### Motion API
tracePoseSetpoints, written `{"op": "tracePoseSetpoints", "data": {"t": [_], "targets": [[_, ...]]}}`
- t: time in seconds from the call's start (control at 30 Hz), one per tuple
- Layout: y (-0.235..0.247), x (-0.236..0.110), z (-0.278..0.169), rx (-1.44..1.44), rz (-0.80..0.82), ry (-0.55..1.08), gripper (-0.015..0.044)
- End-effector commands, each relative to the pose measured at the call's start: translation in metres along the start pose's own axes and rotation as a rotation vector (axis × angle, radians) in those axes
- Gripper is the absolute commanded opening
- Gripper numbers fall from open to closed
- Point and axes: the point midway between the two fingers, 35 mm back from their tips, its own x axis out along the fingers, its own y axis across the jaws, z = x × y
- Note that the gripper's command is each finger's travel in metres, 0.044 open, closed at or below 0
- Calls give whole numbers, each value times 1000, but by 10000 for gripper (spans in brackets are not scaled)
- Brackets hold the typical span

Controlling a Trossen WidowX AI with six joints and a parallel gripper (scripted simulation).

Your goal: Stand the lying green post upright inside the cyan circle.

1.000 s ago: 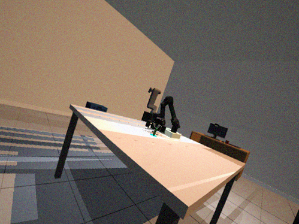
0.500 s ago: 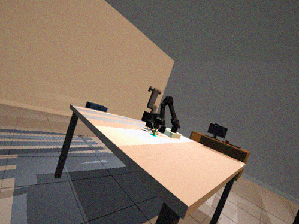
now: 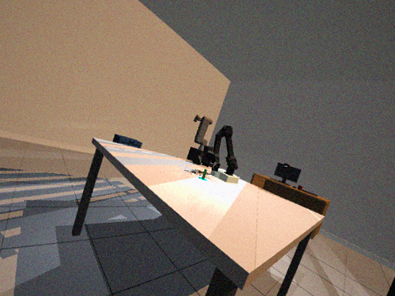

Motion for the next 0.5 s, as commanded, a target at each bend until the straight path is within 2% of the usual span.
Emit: {"op": "tracePoseSetpoints", "data": {"t": [0.0,0.33,0.47], "targets": [[0,-5,18,19,-4,-17,400],[2,-13,55,35,-14,-53,400],[-25,4,49,88,-64,1,400]]}}
